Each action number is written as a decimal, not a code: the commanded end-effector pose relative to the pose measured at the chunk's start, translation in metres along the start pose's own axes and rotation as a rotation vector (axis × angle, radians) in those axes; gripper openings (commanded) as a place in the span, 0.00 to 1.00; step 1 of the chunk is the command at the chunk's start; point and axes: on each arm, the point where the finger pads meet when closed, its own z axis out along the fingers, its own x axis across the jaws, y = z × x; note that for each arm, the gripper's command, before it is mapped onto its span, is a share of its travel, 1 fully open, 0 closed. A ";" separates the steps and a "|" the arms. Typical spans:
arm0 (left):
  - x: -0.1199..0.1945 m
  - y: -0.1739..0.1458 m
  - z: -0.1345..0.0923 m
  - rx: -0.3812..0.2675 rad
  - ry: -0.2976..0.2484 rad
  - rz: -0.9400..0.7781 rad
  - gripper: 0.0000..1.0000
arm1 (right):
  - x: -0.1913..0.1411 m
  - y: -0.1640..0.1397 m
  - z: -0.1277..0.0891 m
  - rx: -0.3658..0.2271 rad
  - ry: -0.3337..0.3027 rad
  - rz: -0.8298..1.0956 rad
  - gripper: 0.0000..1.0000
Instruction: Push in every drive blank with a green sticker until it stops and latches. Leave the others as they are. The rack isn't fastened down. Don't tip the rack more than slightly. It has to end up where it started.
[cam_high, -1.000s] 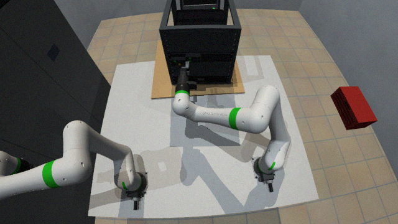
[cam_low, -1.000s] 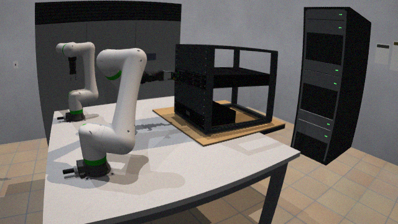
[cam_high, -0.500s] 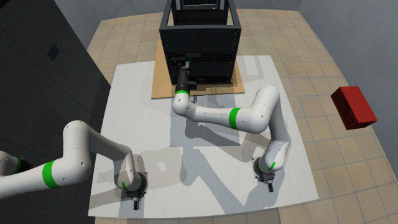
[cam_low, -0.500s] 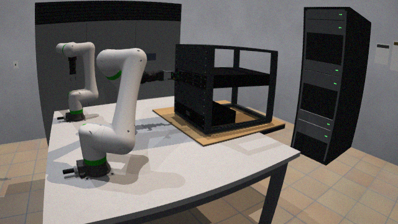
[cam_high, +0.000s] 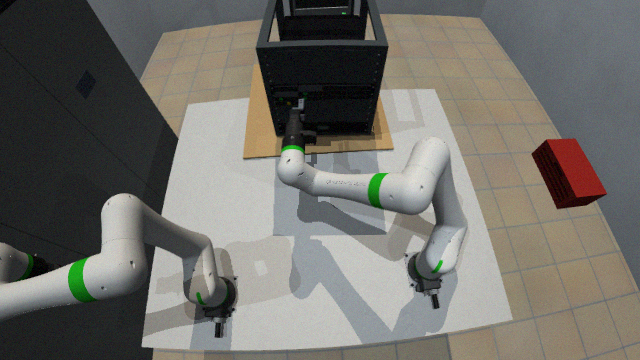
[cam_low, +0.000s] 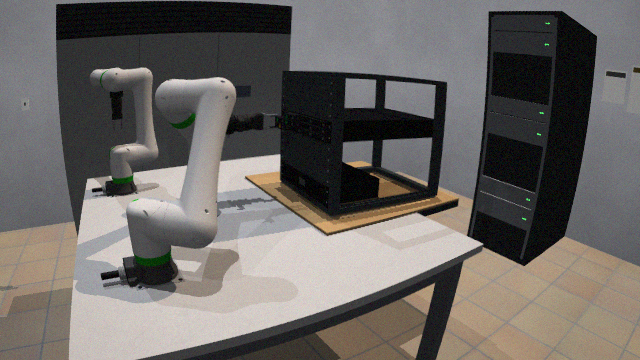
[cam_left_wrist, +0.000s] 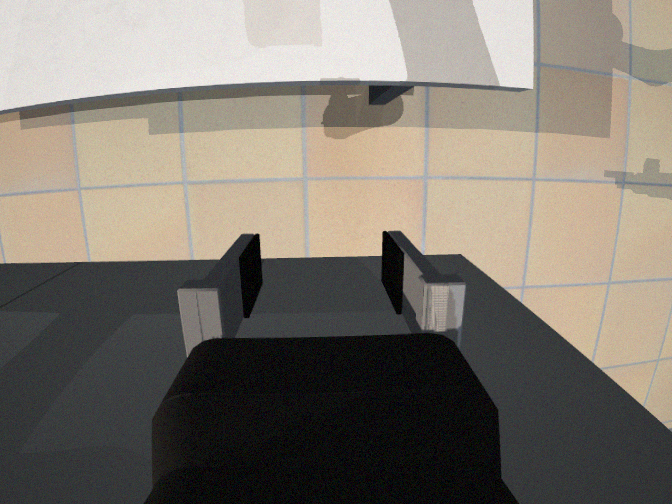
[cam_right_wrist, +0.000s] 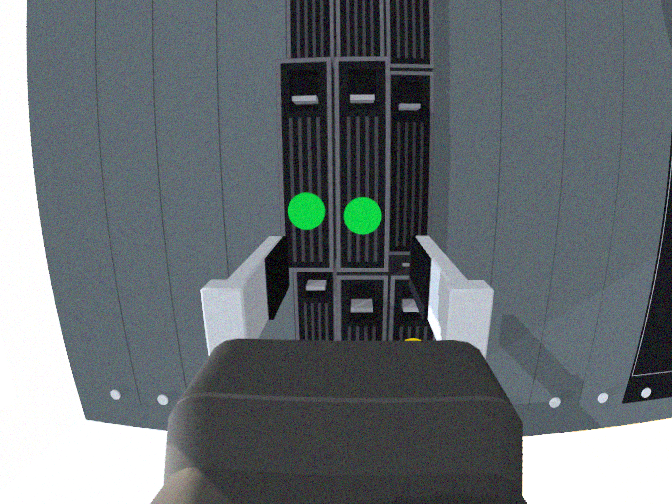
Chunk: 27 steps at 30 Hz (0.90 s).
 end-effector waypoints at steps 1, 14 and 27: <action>0.000 0.000 -0.001 -0.002 0.000 0.000 1.00 | -0.002 0.000 0.000 0.000 -0.002 0.002 1.00; 0.000 0.000 -0.001 -0.002 0.000 0.000 1.00 | 0.001 0.012 0.000 0.000 -0.002 0.002 1.00; 0.000 0.000 -0.001 -0.002 0.000 0.000 1.00 | 0.017 0.071 -0.002 0.000 -0.002 0.002 1.00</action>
